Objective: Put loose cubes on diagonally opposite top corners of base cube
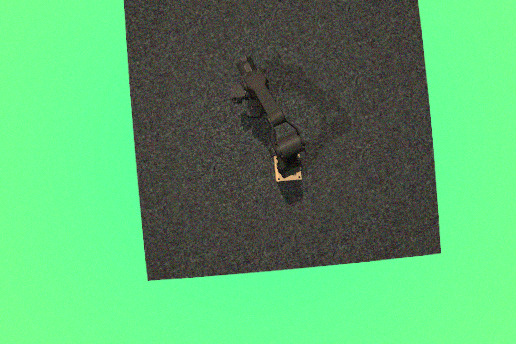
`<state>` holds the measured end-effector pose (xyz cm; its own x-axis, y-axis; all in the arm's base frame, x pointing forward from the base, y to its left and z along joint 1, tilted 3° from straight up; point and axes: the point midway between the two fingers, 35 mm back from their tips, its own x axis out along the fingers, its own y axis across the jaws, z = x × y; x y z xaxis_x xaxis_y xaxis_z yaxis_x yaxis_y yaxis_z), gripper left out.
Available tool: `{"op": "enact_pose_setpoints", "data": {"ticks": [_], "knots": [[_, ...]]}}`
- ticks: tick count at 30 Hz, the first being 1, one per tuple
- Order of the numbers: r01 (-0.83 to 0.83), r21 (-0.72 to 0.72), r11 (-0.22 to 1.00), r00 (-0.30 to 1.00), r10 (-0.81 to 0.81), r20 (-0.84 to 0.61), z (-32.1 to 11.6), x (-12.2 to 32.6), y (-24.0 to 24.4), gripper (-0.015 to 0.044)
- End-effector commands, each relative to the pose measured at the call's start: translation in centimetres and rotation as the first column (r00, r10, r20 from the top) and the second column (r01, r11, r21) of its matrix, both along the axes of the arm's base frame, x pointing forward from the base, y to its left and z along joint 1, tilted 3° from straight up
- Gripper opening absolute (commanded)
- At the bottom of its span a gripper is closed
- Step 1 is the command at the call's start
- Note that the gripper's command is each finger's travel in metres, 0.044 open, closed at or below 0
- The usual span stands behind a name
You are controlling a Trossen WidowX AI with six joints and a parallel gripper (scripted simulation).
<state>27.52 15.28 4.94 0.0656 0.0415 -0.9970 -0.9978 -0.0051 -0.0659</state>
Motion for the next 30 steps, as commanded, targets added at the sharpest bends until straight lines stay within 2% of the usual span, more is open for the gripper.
{"op": "enact_pose_setpoints", "data": {"ticks": [1,16,20,30], "knots": [[-0.005,-0.006,1.000,1.000,0.005,-0.001,-0.2,-0.1,-0.1,0.0105],[-0.005,-0.006,1.000,1.000,0.005,-0.001,-0.2,-0.1,-0.1,0.0105],[-0.005,-0.006,1.000,1.000,0.005,-0.001,-0.2,-0.1,-0.1,0.0205],[0.000,-0.001,1.000,1.000,0.000,-0.002,0.8,-0.1,-0.1,0.0205]]}}
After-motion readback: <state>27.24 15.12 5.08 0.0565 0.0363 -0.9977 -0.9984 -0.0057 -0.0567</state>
